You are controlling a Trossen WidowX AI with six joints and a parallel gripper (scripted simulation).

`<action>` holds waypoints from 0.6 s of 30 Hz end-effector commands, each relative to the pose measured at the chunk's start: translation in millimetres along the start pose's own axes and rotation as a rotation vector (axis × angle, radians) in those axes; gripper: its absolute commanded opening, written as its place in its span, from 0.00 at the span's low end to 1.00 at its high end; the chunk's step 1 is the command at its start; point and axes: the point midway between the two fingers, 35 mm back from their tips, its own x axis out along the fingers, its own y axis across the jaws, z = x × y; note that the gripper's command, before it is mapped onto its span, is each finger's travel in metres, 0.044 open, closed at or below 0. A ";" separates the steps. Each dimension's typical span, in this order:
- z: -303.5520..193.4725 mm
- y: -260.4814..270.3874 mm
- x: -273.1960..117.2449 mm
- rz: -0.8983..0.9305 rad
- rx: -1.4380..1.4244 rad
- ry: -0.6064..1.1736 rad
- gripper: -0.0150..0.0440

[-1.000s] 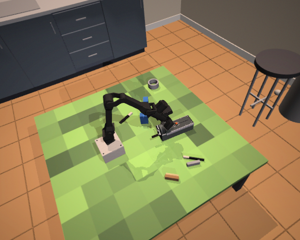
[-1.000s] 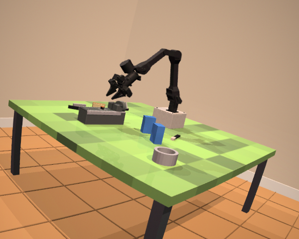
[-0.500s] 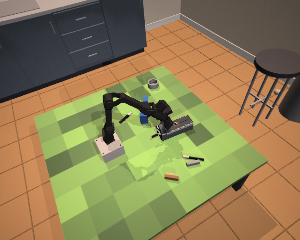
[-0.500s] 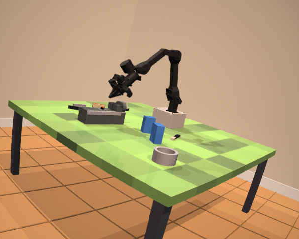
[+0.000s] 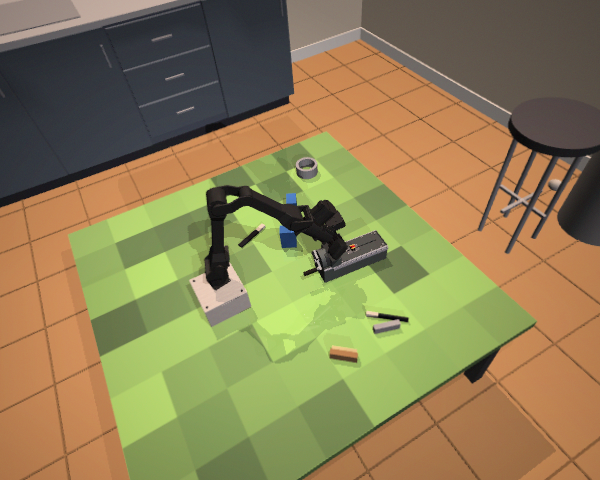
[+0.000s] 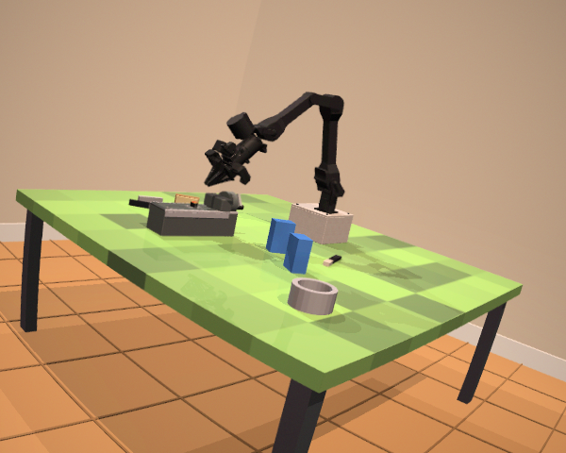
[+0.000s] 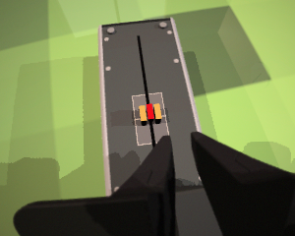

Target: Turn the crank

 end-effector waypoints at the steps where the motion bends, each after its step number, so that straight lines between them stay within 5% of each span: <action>1: 0.0 -0.1 0.0 -0.001 0.000 0.000 0.48; 13: 0.0 -0.1 0.0 -0.001 0.000 0.000 1.00; 18: 0.0 -0.1 0.0 -0.001 0.000 0.000 0.82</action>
